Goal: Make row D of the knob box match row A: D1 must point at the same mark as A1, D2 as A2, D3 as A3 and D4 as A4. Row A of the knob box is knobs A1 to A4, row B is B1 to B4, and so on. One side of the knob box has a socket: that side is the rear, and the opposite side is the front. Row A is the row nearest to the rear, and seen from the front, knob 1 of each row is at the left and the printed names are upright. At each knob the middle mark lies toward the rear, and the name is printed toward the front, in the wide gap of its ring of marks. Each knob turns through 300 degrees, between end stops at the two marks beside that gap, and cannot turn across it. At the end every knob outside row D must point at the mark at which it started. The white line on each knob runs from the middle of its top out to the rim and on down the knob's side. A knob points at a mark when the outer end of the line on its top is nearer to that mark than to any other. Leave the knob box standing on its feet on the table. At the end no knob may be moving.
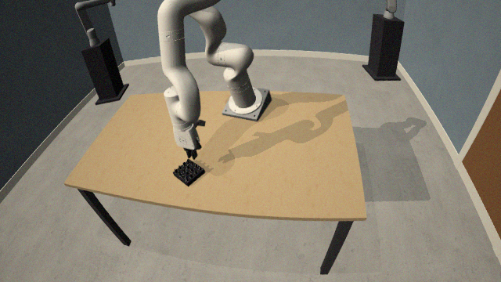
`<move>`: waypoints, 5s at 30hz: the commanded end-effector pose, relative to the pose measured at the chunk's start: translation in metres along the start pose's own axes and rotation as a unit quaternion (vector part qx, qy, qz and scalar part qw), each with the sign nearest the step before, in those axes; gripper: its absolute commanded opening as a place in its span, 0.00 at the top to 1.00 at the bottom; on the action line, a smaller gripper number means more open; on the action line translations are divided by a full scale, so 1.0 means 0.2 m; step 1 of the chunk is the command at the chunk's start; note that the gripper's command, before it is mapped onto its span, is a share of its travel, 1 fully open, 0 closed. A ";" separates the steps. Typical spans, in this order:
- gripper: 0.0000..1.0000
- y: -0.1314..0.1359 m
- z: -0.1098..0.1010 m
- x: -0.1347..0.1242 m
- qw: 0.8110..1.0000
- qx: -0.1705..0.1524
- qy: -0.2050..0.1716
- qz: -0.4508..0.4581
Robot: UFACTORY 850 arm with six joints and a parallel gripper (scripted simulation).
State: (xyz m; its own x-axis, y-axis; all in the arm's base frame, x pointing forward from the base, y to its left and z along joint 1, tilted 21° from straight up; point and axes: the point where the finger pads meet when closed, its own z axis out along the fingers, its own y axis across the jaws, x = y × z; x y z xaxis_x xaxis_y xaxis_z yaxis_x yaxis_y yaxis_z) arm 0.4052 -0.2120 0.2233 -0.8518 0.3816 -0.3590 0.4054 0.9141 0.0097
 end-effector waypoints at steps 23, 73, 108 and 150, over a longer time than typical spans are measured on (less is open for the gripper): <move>0.81 0.00 0.04 0.00 1.000 0.009 0.004 0.001; 0.81 0.01 0.21 0.00 1.000 0.009 0.004 0.001; 0.81 0.01 0.21 0.00 1.000 0.009 0.004 0.001; 0.81 0.00 0.27 0.00 1.000 0.009 0.004 0.001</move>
State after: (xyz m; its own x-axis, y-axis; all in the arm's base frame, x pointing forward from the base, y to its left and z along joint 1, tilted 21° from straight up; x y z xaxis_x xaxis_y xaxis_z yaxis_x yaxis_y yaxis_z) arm 0.4240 -0.2186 0.1718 -0.8550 0.3843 -0.3482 0.4138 0.9103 -0.0115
